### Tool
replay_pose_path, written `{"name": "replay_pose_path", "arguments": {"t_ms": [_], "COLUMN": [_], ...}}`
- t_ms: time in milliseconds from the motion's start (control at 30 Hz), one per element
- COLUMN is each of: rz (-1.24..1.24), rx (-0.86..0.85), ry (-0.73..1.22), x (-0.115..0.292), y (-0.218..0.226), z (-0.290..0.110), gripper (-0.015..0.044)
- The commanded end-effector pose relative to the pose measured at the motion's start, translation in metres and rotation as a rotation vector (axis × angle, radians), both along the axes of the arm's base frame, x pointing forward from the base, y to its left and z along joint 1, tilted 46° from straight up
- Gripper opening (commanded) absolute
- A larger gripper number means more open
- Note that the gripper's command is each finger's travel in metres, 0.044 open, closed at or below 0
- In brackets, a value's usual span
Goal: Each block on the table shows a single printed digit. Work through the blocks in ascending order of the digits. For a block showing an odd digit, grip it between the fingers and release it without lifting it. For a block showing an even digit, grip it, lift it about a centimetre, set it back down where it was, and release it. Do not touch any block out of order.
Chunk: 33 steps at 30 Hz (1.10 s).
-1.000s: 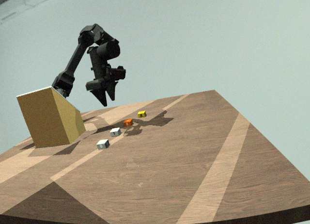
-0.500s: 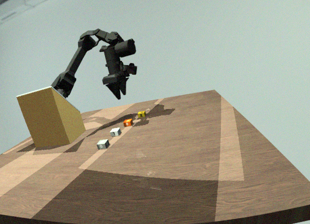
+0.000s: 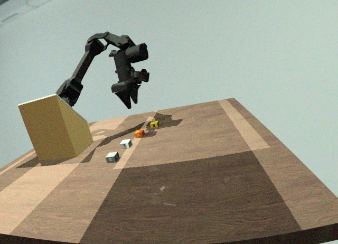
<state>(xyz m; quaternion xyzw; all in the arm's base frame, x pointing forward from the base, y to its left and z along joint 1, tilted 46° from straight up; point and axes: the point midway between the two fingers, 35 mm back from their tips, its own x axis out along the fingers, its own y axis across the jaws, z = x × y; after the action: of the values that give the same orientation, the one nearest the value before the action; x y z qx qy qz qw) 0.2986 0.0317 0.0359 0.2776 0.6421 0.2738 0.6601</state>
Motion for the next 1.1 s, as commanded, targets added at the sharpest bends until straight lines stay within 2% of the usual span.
{"name": "replay_pose_path", "arguments": {"t_ms": [0, 200, 433, 1067], "rz": [-0.003, -0.001, -0.002, -0.003], "rx": [0.004, 0.003, 0.008, 0.009], "ry": [0.004, 0.007, 0.001, 0.001], "x": [0.000, 0.004, 0.047, 0.048], "y": [0.001, 0.007, 0.071, 0.073], "z": [0.001, 0.006, 0.076, 0.078], "gripper": [0.0400, 0.0400, 0.0400, 0.0400]}}
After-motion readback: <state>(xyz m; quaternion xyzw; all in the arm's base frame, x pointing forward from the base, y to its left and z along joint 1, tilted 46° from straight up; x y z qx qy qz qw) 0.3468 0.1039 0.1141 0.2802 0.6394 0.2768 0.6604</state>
